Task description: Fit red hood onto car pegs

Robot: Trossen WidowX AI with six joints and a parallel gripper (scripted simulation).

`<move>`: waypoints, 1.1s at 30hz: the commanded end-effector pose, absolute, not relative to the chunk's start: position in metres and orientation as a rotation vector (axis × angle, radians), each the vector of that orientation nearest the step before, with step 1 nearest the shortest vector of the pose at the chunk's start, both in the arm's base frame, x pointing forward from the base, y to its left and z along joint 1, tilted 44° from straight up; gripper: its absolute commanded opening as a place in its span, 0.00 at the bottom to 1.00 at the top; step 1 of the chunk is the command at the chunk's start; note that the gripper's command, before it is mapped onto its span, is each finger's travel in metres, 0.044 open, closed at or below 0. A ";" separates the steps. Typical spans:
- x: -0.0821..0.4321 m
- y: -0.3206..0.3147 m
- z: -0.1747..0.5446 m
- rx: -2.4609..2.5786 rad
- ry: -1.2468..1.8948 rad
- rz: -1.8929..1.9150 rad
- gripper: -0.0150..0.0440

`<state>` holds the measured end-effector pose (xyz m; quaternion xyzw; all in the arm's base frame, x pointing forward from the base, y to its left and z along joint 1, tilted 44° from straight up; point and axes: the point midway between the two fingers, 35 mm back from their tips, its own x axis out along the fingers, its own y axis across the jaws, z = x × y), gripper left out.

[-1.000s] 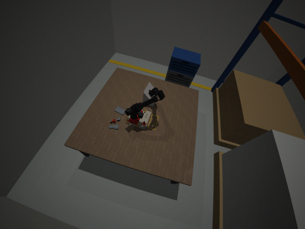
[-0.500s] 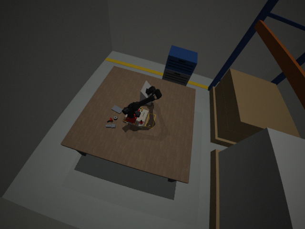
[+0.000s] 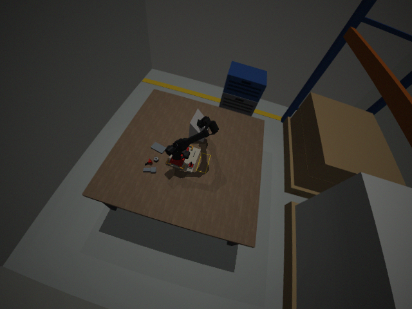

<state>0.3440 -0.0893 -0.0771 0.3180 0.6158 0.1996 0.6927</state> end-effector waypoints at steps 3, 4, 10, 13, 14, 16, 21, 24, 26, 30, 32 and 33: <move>0.345 -0.088 -0.079 0.719 1.372 0.445 0.25; 0.345 -0.087 -0.079 0.719 1.372 0.445 0.25; 0.344 -0.088 -0.078 0.712 1.375 0.445 0.25; 0.344 -0.088 -0.079 0.712 1.375 0.446 0.39; 0.344 -0.088 -0.079 0.712 1.375 0.446 0.43; 0.344 -0.088 -0.079 0.712 1.375 0.446 0.52; 0.344 -0.088 -0.079 0.712 1.375 0.446 0.74; 0.344 -0.088 -0.079 0.712 1.375 0.446 0.88; 0.344 -0.088 -0.079 0.712 1.375 0.446 0.97; 0.344 -0.090 -0.077 0.712 1.375 0.445 1.00; 0.343 -0.098 -0.070 0.712 1.374 0.444 1.00; 0.342 -0.103 -0.064 0.712 1.373 0.443 1.00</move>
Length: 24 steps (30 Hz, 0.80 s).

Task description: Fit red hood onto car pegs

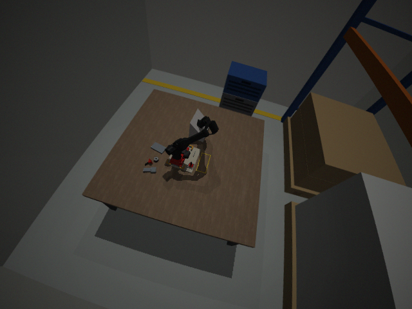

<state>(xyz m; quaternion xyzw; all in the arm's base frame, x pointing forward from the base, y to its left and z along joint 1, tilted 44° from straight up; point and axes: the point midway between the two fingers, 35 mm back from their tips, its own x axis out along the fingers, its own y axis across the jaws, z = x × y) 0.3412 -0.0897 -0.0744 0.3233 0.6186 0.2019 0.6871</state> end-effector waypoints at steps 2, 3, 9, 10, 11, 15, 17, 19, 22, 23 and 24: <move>0.338 -0.118 -0.048 0.712 1.371 0.441 1.00; 0.336 -0.125 -0.040 0.712 1.369 0.441 1.00; 0.332 -0.137 -0.027 0.712 1.367 0.441 1.00; 0.332 -0.137 -0.027 0.712 1.367 0.441 1.00; 0.332 -0.137 -0.027 0.712 1.367 0.441 1.00; 0.332 -0.137 -0.027 0.712 1.367 0.441 1.00; 0.332 -0.137 -0.027 0.712 1.367 0.441 1.00; 0.332 -0.137 -0.027 0.712 1.367 0.441 1.00; 0.332 -0.137 -0.027 0.712 1.367 0.441 1.00; 0.332 -0.137 -0.027 0.712 1.367 0.441 1.00; 0.332 -0.137 -0.027 0.712 1.367 0.441 1.00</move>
